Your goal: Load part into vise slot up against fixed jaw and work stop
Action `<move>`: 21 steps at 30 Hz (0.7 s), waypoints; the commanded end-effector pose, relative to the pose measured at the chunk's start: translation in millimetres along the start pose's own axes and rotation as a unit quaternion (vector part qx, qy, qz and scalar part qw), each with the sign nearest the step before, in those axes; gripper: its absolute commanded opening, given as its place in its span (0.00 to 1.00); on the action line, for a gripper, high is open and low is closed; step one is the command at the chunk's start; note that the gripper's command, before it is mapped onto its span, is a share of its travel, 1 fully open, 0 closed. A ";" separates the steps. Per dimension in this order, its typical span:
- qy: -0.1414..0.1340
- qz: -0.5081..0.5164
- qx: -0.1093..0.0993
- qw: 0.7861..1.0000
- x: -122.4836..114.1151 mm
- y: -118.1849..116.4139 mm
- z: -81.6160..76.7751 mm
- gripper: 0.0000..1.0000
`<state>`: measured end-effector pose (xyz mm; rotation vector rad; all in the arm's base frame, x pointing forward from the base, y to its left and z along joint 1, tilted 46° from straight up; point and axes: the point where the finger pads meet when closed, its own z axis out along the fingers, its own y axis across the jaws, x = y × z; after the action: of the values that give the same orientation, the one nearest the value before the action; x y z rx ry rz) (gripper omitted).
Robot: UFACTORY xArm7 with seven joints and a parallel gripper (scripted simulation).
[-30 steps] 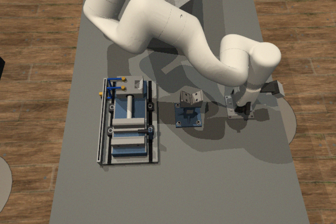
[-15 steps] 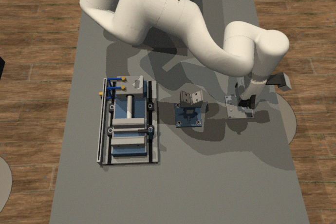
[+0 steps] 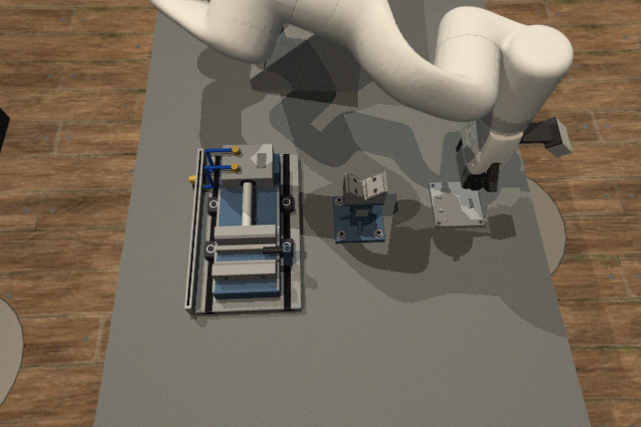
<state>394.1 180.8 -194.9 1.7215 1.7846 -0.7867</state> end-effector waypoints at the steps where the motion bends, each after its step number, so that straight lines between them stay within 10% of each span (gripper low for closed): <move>1: 0.003 0.000 -0.002 1.000 1.3 0.7 -21.5 0.00; 21: 0.003 0.000 -0.002 1.000 1.0 0.3 -71.1 0.00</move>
<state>395.1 225.9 -152.4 1.7219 1.7858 -0.7843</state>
